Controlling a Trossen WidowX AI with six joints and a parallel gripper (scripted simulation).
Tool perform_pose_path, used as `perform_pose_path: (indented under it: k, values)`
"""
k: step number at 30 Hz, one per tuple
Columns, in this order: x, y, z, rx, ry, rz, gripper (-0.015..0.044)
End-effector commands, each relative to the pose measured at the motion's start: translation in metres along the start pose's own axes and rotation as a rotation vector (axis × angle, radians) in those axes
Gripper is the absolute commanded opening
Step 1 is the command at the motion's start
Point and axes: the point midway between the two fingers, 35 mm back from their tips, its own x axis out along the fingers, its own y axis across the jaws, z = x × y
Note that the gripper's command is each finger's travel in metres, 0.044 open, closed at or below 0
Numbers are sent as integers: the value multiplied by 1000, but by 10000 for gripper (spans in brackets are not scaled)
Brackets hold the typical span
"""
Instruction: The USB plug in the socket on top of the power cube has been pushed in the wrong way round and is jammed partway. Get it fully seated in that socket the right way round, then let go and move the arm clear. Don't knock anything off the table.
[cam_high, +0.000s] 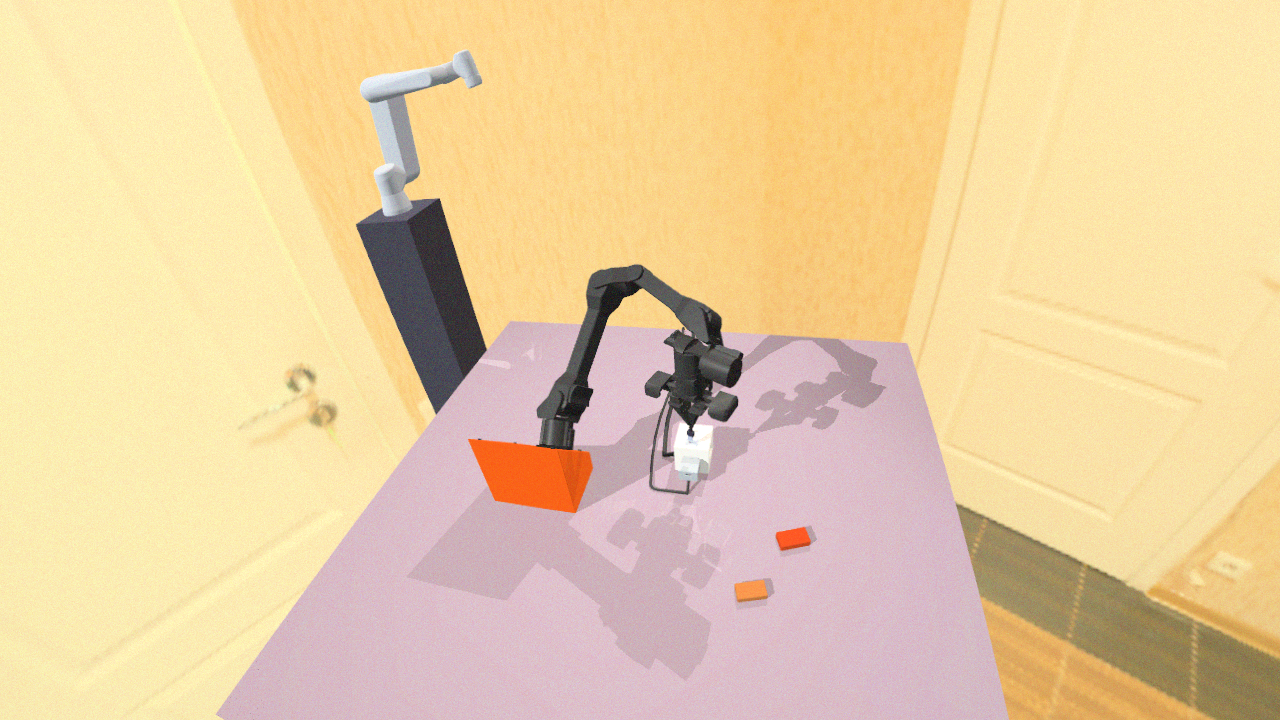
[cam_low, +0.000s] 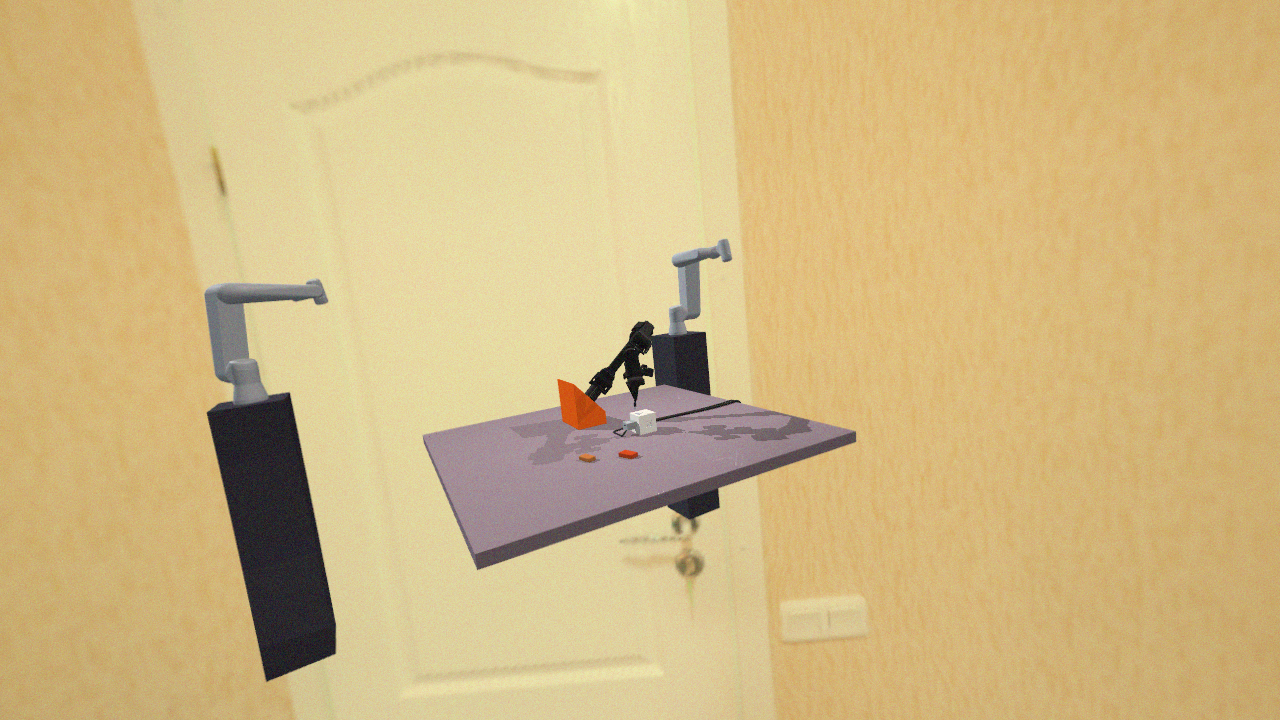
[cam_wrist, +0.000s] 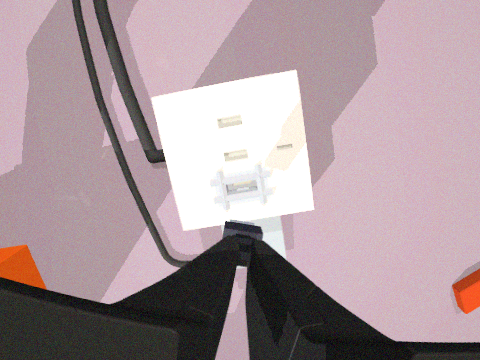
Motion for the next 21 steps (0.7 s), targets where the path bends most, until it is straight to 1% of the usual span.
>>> perform_pose_path:
  k: [1, 11, 21]
  values:
    - [0, 0, 0, -97, 0, 1, 0]
    - [0, 0, 0, -342, 0, 1, 0]
    - [0, 0, 0, -346, 0, 1, 0]
